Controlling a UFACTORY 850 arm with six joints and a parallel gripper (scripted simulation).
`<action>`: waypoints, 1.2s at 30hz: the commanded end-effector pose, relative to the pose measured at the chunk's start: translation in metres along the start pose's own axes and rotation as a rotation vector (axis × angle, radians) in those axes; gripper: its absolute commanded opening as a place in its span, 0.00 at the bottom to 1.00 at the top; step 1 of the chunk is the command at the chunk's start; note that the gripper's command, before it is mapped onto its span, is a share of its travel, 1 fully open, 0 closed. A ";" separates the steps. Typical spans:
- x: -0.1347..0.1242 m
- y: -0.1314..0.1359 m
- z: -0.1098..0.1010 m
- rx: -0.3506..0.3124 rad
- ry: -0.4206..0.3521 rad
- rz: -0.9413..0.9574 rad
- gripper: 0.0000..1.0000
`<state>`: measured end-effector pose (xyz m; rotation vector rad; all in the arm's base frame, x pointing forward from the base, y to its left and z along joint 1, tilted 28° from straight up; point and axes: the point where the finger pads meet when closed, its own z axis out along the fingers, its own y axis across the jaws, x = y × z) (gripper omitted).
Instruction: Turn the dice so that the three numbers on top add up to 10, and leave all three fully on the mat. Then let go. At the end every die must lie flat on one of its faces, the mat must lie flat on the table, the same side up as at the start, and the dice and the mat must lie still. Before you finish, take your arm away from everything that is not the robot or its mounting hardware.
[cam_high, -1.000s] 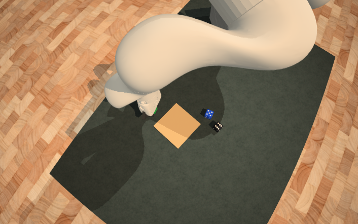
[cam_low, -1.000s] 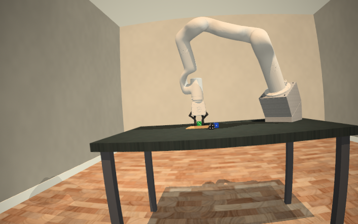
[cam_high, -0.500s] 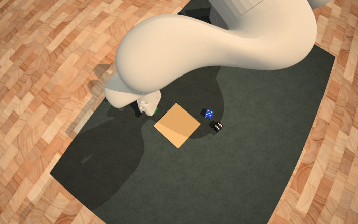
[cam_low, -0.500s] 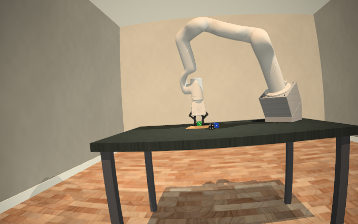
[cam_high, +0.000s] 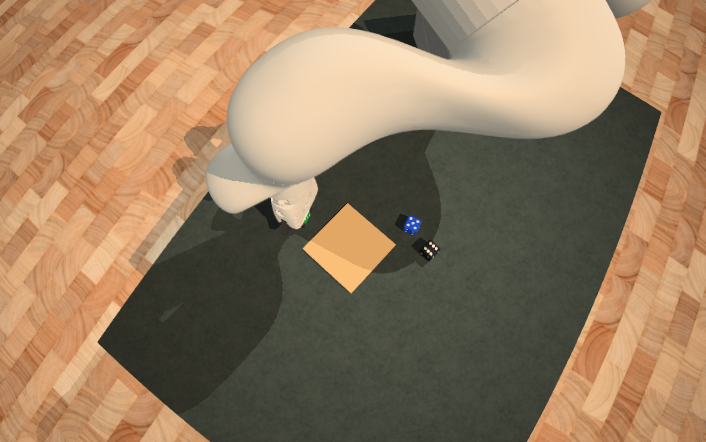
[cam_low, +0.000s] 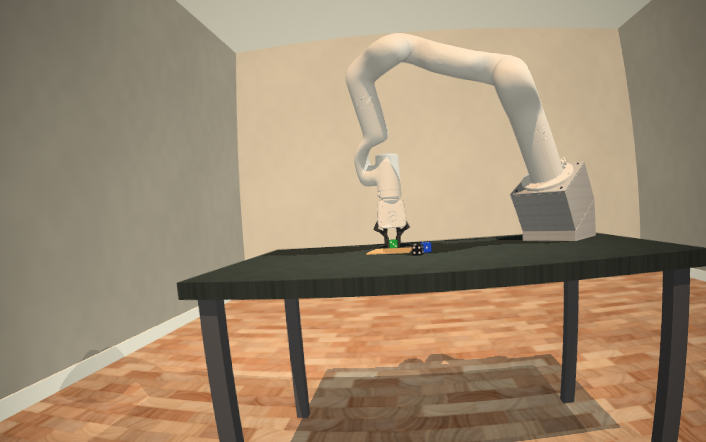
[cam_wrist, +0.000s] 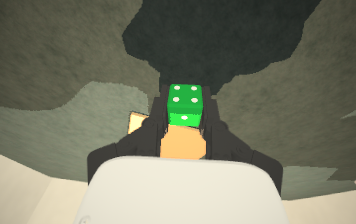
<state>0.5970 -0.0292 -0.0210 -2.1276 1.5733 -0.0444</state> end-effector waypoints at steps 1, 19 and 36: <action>0.000 -0.001 -0.001 0.001 0.001 0.000 0.27; 0.000 -0.001 -0.001 0.001 0.001 0.000 0.27; 0.000 -0.001 -0.039 0.001 0.001 0.000 0.27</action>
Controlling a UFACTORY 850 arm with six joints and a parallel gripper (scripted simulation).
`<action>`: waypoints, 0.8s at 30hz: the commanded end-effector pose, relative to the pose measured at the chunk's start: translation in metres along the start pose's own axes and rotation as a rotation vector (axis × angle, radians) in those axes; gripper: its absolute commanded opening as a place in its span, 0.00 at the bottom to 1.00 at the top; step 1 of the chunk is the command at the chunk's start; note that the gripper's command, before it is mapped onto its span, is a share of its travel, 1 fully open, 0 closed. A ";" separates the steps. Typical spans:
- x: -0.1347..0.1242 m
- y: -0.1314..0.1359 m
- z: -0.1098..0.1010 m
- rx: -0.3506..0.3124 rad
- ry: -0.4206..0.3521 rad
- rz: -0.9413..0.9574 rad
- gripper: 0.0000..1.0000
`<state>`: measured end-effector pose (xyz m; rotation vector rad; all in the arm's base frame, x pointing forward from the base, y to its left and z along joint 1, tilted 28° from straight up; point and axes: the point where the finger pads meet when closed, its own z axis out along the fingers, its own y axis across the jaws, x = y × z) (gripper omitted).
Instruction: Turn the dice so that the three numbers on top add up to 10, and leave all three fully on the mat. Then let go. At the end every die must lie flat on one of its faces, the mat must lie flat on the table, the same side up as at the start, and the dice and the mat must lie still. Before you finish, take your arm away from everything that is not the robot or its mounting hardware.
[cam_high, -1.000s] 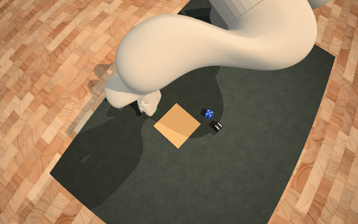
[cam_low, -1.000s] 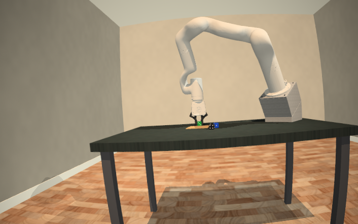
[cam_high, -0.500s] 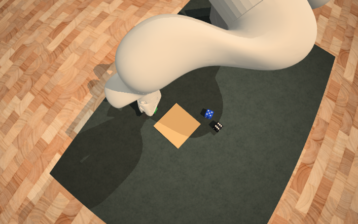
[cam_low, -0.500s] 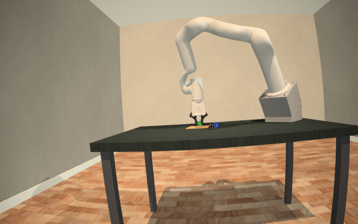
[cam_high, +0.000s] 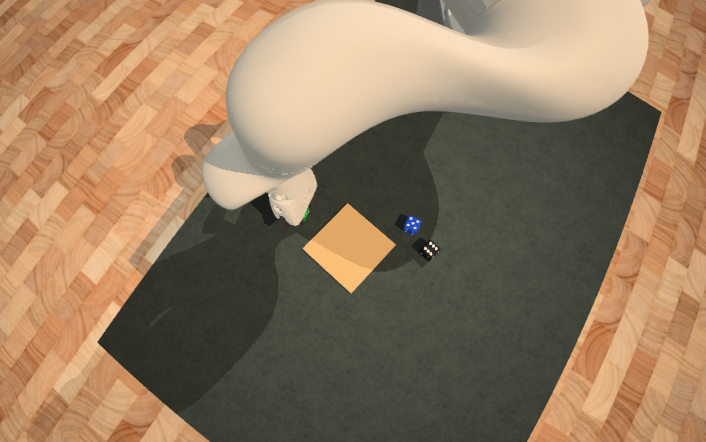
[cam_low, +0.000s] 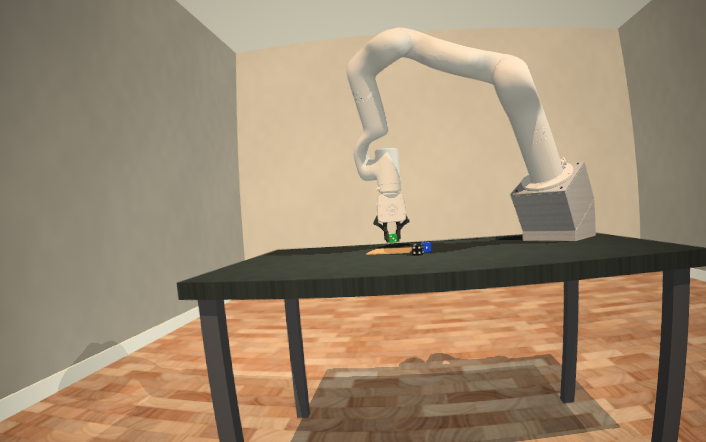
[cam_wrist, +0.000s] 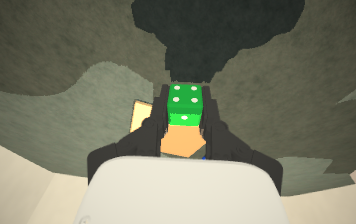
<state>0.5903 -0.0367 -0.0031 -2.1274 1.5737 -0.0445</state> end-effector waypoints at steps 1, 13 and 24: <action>0.000 -0.001 -0.026 0.001 0.001 -0.001 0.27; 0.000 -0.001 -0.079 0.001 0.001 -0.001 0.27; -0.010 -0.001 -0.080 0.003 0.000 0.015 0.27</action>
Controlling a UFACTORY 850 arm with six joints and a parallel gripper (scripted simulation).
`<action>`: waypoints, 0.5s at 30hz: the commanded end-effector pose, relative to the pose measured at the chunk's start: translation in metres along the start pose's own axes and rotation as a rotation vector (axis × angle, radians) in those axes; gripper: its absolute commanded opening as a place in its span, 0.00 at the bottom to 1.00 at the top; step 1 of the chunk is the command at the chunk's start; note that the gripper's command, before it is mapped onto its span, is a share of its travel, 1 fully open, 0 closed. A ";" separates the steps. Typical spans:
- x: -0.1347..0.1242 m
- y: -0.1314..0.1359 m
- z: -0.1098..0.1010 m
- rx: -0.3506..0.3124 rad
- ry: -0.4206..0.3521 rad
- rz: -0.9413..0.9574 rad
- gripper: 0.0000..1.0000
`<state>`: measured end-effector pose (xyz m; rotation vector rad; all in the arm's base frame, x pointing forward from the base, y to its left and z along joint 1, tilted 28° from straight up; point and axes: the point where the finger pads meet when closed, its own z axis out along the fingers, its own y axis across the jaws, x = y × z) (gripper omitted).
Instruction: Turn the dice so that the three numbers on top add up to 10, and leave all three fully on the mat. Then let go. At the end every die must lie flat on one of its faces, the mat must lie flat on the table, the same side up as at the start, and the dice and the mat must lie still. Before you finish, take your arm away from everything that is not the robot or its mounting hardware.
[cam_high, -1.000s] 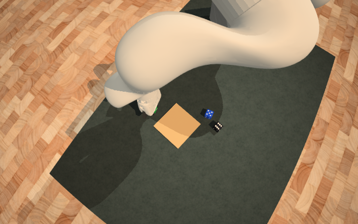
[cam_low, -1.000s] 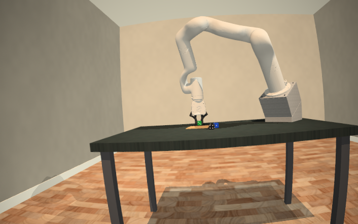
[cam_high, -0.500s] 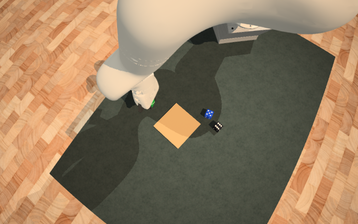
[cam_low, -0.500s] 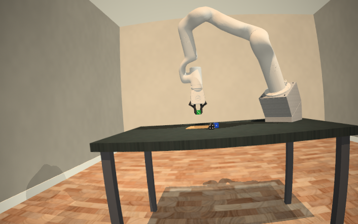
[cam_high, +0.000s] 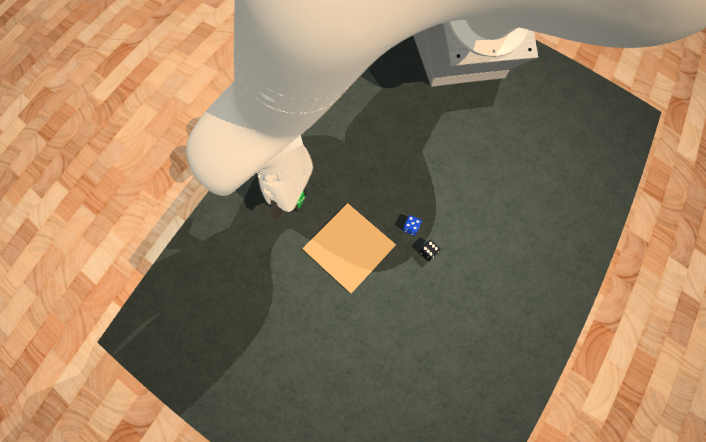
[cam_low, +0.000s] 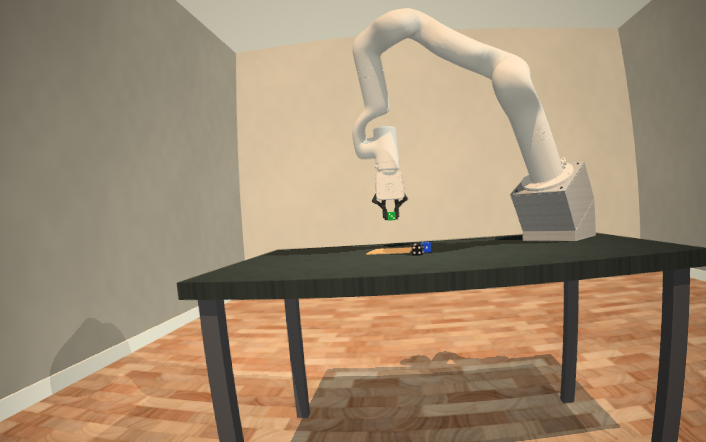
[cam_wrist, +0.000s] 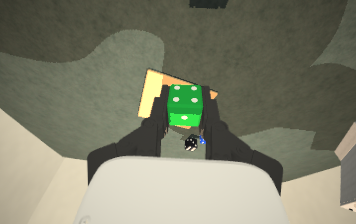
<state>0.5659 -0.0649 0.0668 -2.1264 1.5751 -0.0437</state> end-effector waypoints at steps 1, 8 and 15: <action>-0.028 -0.001 -0.001 0.004 -0.001 0.040 0.27; -0.104 0.011 -0.003 0.004 -0.001 0.157 0.27; -0.129 0.020 -0.005 0.001 0.001 0.199 0.27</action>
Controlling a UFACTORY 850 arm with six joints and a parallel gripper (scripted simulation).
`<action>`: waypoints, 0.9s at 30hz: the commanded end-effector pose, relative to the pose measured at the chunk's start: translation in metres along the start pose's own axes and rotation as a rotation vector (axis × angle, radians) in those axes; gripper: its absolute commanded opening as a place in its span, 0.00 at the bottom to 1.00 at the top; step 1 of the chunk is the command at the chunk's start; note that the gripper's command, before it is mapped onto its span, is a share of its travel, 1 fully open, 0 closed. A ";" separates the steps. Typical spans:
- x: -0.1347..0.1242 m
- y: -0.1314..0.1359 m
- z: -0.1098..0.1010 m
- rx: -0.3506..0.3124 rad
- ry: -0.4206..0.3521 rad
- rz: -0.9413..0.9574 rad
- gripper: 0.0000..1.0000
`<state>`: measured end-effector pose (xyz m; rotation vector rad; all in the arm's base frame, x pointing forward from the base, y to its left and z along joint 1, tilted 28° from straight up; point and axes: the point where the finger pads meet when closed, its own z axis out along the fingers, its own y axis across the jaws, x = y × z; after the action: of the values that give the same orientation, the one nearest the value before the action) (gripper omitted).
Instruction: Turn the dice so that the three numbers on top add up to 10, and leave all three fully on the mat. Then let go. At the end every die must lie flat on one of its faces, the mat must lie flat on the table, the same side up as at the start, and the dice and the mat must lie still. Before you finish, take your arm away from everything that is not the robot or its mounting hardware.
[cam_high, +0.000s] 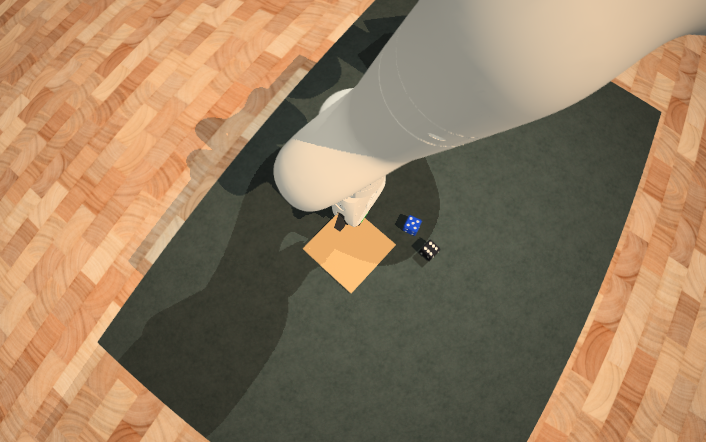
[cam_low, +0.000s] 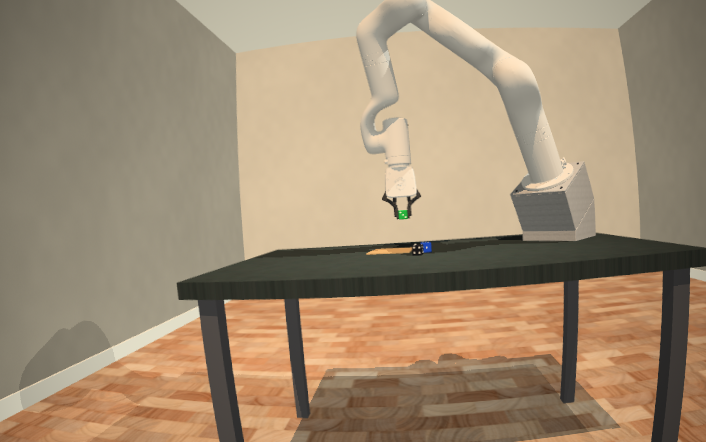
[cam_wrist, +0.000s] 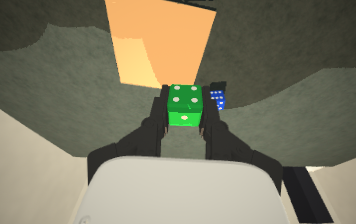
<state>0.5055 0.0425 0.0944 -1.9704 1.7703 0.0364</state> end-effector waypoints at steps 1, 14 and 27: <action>-0.005 0.001 -0.001 0.012 0.007 0.008 0.27; -0.005 0.001 0.001 0.012 0.007 0.008 0.27; -0.004 0.000 0.035 0.012 0.007 0.008 0.27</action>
<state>0.5113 0.0560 0.0735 -1.9592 1.7786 0.0235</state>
